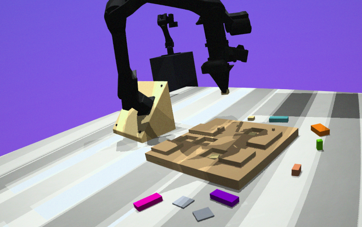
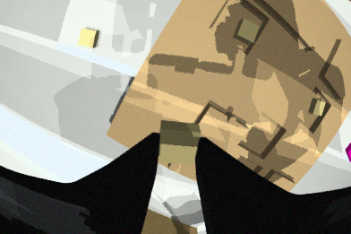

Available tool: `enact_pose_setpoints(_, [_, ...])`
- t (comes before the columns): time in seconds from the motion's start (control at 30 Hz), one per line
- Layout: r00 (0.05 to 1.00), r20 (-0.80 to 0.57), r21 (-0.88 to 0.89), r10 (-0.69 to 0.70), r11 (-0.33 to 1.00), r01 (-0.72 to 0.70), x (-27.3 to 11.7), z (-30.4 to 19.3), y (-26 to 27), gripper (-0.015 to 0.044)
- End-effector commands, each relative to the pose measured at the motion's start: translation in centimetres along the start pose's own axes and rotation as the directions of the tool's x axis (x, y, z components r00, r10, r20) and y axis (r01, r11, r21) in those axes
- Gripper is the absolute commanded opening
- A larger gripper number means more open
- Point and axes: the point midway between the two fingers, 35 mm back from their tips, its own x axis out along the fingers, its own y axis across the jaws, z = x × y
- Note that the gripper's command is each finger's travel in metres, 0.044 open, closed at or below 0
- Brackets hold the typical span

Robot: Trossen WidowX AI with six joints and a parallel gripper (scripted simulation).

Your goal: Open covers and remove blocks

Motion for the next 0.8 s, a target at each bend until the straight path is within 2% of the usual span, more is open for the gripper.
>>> enact_pose_setpoints(0.0, [1.0,0.001,0.004,0.004,1.0,-0.004,0.0,0.3,1.6,0.008])
enact_pose_setpoints(0.77, [1.0,-0.009,0.008,-0.006,1.0,0.006,0.8,0.1,10.8,0.008])
